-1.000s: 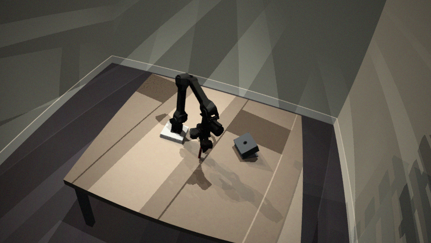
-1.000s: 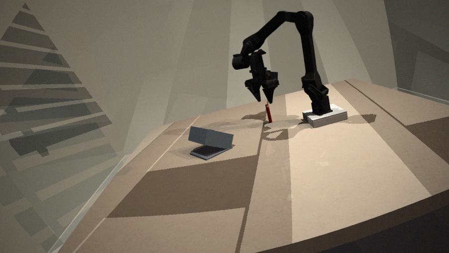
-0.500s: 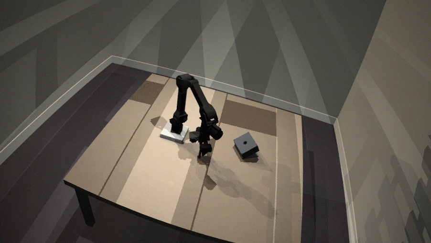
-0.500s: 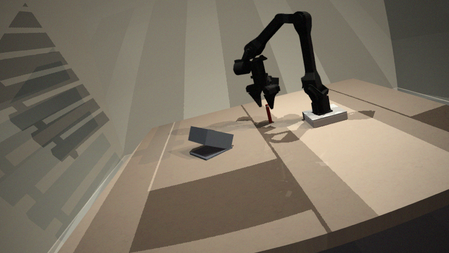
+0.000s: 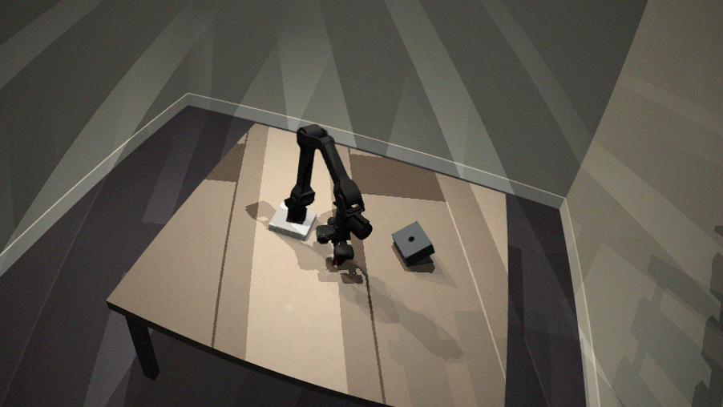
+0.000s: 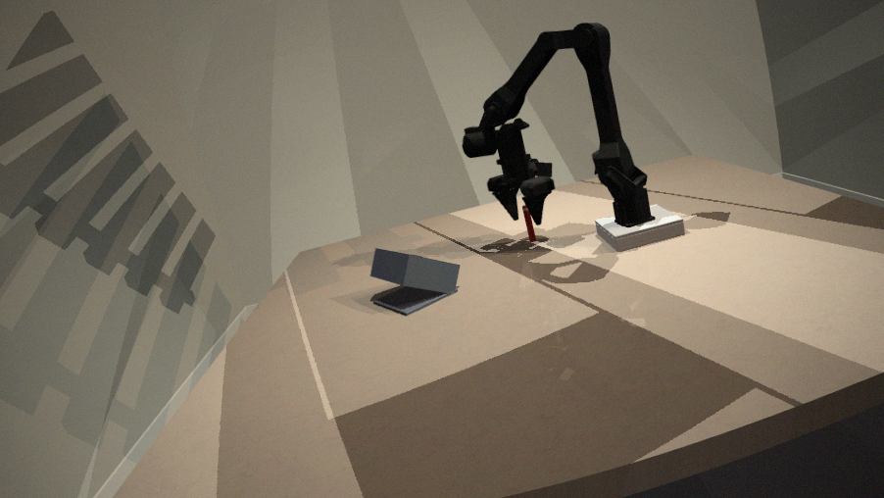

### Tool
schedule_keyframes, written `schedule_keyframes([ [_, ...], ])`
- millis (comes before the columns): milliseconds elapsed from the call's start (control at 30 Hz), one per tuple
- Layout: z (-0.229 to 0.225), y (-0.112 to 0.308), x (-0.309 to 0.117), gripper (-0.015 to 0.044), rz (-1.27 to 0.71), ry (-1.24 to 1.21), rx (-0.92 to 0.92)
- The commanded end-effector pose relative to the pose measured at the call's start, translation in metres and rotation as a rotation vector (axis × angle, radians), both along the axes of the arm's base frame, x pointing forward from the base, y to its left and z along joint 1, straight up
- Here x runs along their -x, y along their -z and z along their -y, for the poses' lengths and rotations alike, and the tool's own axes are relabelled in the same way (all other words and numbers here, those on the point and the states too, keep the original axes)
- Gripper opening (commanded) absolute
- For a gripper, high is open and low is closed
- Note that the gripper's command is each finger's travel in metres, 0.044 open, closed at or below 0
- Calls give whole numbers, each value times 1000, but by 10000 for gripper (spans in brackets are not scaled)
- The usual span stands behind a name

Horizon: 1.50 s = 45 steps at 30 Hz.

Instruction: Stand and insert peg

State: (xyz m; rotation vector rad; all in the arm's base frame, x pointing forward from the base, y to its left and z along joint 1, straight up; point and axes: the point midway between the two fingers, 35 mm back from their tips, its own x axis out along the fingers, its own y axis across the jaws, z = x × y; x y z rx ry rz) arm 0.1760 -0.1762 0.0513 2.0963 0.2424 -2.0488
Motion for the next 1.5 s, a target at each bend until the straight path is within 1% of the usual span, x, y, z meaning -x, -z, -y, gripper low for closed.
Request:
schedule_keyframes([
  [0, -2, 6, 3, 440, -11, 5, -5],
  [167, -2, 6, 3, 440, -11, 5, -5],
  [700, -1, 3, 1, 20, -3, 0, -3],
  [800, -1, 3, 1, 0, -3, 0, -3],
  [1033, 0, -1, 0, 0, -3, 0, -3],
  [1467, 1, -47, -1, 0, -8, 3, -4],
])
